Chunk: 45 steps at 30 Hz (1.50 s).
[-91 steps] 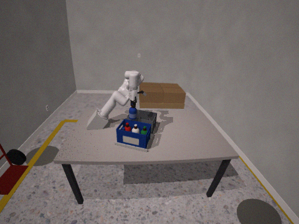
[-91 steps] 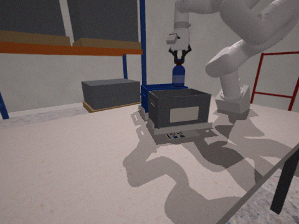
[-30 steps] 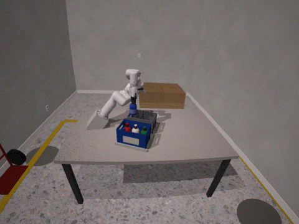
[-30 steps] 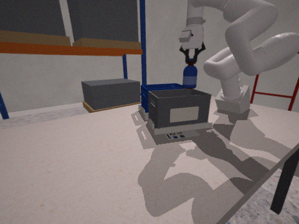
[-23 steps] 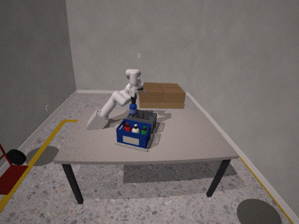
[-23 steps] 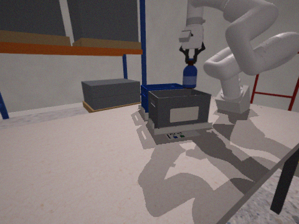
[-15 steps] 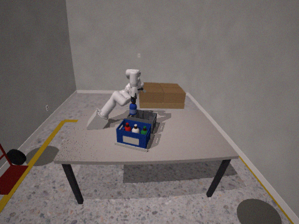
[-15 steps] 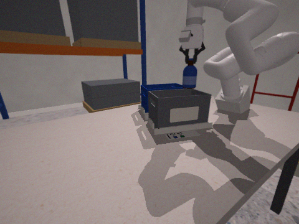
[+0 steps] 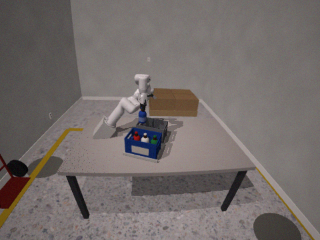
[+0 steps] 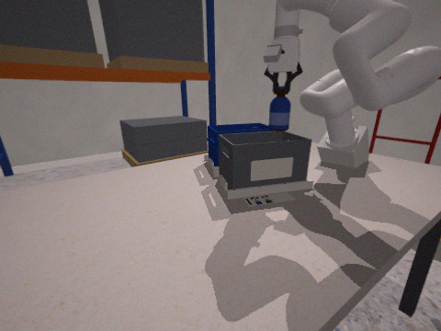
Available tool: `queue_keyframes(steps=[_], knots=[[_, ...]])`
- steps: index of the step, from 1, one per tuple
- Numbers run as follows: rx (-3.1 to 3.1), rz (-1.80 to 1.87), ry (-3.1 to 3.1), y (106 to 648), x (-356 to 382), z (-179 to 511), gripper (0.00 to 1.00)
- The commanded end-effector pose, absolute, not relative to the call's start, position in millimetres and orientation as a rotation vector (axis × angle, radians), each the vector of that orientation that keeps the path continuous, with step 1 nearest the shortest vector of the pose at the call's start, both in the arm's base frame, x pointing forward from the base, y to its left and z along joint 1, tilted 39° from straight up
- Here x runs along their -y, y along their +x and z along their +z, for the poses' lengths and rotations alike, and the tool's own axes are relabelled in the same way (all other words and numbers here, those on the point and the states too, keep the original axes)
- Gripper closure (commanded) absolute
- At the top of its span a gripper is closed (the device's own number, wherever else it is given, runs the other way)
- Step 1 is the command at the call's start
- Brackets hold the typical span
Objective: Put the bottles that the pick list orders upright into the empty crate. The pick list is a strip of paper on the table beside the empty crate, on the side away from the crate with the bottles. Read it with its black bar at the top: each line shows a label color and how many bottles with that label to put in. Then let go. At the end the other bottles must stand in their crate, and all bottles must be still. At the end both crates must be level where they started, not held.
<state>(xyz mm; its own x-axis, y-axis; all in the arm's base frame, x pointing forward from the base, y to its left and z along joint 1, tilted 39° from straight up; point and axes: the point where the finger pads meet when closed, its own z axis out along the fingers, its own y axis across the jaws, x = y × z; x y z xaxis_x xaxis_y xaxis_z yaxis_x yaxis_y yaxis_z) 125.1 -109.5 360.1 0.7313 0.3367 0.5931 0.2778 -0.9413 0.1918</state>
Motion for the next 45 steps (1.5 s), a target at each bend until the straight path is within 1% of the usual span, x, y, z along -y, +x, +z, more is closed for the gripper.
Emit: queue_keyframes(steps=[1,45], knots=[[-0.505,0.998,2.838,125.0,109.9,360.6,1.00],[-0.505,0.998,2.837,144.4,109.5,336.5,1.00]])
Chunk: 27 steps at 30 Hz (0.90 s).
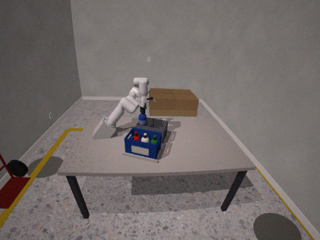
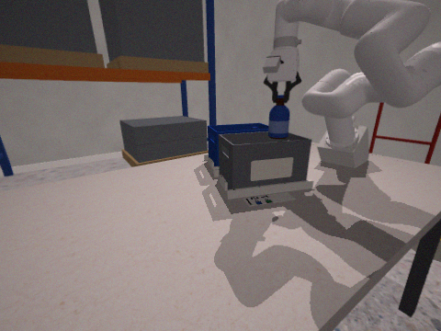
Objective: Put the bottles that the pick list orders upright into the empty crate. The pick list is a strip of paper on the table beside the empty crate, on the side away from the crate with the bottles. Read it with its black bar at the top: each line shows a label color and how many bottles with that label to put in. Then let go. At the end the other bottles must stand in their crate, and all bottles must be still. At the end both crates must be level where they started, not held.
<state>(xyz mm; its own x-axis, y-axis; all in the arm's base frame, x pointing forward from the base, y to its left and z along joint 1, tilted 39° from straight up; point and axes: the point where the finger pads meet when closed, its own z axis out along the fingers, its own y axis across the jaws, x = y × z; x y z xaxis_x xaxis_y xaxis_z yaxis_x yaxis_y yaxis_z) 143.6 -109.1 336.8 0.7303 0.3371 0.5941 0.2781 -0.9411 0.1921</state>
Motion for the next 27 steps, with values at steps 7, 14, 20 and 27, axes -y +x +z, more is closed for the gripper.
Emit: queue_keyframes(steps=[7,14,20,27], knots=[[-0.505,0.998,2.837,148.7,109.3,331.1,1.00],[-0.505,0.998,2.837,153.1,109.2,325.6,1.00],[-0.505,0.998,2.837,155.6,109.1,322.5,1.00],[-0.505,0.998,2.837,160.0,108.9,317.1,1.00]])
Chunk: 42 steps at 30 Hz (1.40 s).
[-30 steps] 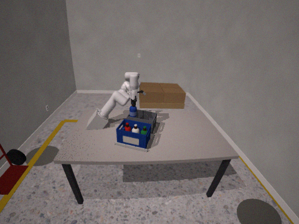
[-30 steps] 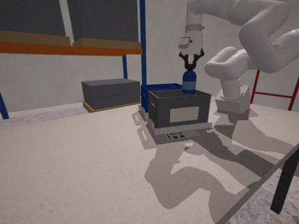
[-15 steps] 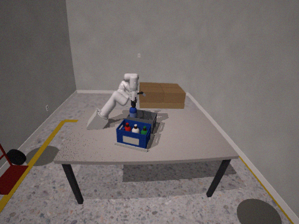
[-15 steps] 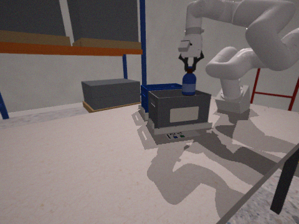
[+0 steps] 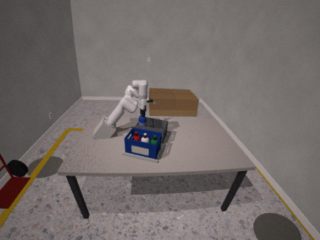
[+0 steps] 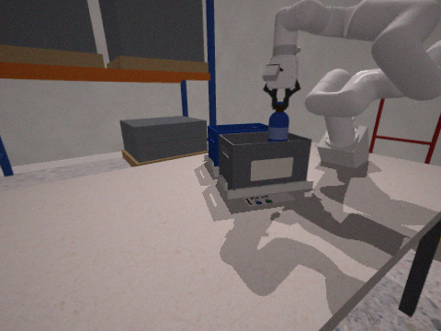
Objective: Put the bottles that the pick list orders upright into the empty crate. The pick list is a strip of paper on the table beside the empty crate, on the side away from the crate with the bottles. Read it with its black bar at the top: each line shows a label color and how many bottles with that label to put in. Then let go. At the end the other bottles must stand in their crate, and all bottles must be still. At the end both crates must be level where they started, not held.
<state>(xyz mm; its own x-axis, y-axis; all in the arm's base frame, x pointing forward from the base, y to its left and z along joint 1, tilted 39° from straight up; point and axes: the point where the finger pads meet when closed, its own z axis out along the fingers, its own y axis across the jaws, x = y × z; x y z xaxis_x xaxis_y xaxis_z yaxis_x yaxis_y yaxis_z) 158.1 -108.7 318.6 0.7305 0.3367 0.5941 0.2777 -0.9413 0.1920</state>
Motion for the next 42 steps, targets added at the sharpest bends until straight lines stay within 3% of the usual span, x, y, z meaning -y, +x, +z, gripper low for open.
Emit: queue_keyframes(steps=[1,42], knots=[[-0.505,0.998,2.837,160.6,108.9,316.3,1.00],[-0.505,0.999,2.836,182.5,108.1,289.2,1.00]])
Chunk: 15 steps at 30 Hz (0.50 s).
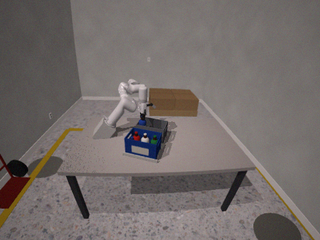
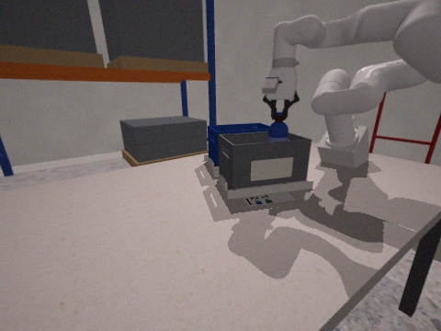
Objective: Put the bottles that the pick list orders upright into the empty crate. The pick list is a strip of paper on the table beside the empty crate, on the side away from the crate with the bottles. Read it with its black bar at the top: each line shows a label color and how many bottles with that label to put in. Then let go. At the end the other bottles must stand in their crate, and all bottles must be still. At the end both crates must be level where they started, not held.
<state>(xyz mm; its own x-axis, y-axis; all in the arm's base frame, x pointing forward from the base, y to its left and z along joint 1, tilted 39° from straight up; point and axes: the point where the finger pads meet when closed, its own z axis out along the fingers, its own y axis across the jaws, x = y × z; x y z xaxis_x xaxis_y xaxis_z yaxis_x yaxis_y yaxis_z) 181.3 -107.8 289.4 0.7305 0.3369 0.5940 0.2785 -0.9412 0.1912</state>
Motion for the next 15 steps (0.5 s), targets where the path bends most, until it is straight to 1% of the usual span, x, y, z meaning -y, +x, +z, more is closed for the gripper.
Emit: queue_keyframes(steps=[1,15], knots=[[-0.505,0.999,2.836,183.1,108.1,288.4,1.00],[-0.505,0.999,2.836,191.2,107.8,278.3,1.00]])
